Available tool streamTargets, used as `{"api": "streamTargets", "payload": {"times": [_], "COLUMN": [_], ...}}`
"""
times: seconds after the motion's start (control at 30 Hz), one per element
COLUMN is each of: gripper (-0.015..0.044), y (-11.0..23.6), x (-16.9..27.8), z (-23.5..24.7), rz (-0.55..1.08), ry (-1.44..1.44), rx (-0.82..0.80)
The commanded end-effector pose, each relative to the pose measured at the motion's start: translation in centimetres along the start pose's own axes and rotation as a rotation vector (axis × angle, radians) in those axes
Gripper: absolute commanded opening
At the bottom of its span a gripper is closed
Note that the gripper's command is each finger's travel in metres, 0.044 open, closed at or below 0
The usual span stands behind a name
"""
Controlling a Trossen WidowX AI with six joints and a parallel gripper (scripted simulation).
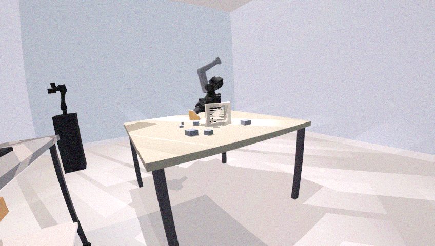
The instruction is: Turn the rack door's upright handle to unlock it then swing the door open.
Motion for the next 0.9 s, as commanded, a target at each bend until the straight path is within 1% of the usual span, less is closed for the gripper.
{"api": "streamTargets", "payload": {"times": [0.0,0.87], "gripper": [0.0027,0.0027], "y": [0.0,0.0], "x": [-0.3,-4.2], "z": [0.5,4.7], "rz": [-0.007,-0.008], "ry": [-0.073,-0.501], "rx": [0.003,-0.001]}}
Point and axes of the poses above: the point midway between the two fingers, 35 mm back from their tips, its own y axis back along the fingers, its own z axis across the jaws, x = y × z, the point moved 3 cm from there along y, back along the fingers, and after that the axes turned 14 degrees about y, right-handed, at the moved point
